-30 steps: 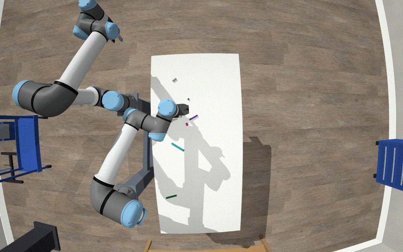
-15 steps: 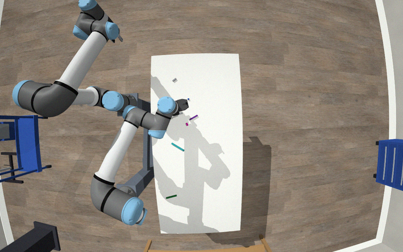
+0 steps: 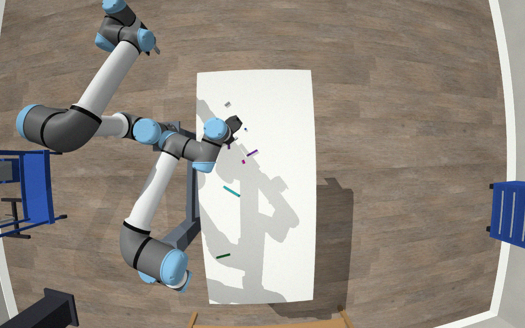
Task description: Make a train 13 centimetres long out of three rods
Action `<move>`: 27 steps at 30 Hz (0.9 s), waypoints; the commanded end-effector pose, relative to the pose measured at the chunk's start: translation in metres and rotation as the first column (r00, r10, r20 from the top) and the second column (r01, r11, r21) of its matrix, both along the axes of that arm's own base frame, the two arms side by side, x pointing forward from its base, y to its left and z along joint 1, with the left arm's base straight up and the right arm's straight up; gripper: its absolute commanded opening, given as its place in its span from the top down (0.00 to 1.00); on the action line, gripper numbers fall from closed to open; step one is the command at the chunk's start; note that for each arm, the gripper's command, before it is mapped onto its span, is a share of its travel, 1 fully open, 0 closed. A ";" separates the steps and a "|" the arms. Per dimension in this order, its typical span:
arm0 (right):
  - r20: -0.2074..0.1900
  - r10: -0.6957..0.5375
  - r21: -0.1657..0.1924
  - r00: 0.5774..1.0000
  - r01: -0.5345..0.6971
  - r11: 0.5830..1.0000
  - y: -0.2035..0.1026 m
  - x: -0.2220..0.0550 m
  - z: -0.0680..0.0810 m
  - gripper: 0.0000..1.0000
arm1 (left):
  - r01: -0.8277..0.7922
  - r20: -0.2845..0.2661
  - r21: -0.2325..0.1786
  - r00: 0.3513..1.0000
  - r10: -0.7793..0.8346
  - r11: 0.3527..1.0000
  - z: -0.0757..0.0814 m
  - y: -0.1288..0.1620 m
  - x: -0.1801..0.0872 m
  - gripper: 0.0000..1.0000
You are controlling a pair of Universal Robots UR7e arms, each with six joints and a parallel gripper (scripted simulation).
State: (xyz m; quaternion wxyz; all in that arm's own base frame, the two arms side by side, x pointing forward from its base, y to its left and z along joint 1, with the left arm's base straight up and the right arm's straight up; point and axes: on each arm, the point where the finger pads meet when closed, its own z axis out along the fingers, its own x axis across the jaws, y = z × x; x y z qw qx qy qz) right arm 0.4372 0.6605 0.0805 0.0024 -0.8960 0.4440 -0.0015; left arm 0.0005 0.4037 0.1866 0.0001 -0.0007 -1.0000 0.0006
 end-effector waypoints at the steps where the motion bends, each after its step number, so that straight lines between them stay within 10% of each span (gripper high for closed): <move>1: -0.004 0.123 -0.001 0.992 -0.123 0.992 0.010 -0.002 0.001 0.00 | 0.000 0.000 0.001 1.000 0.000 1.000 0.000 0.000 0.000 0.00; 17: -0.003 0.552 -0.002 0.834 -0.552 0.834 0.043 -0.017 0.001 0.00 | 0.000 0.000 0.001 1.000 0.000 1.000 0.000 0.000 0.000 0.00; 27: -0.003 0.755 -0.002 0.656 -0.755 0.656 0.060 -0.028 0.001 0.00 | 0.000 0.000 0.001 1.000 0.000 1.000 0.000 0.000 0.000 0.00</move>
